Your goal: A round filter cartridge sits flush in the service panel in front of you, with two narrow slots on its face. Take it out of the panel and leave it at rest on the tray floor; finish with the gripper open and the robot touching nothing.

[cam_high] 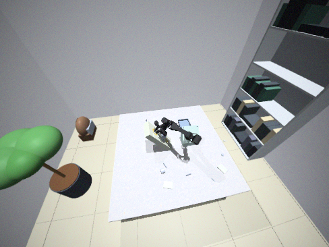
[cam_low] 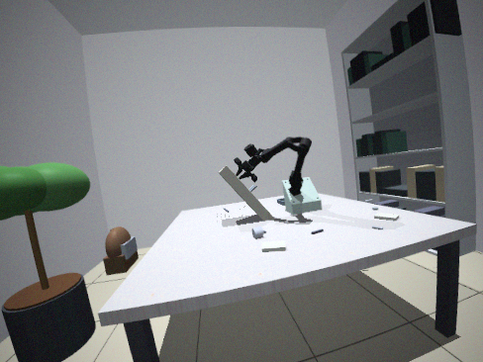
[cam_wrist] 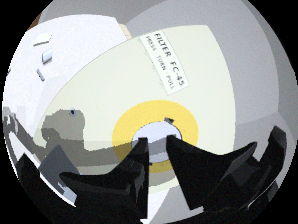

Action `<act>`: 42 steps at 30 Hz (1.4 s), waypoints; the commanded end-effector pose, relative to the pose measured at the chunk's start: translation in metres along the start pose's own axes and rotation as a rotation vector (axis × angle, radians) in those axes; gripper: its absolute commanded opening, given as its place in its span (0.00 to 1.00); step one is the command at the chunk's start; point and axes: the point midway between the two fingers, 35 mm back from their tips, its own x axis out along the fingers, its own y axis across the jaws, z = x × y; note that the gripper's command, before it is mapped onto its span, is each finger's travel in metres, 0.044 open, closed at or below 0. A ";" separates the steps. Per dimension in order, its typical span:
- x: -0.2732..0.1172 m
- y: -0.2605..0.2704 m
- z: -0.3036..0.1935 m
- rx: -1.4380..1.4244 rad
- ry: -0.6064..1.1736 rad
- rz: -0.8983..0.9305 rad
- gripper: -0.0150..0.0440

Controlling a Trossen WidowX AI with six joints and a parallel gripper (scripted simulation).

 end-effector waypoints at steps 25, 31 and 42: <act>0.005 0.000 -0.001 -0.978 0.009 0.004 0.25; 0.005 0.000 -0.001 -1.188 0.008 0.005 0.25; -0.006 -0.001 -0.003 -1.270 0.012 0.014 0.25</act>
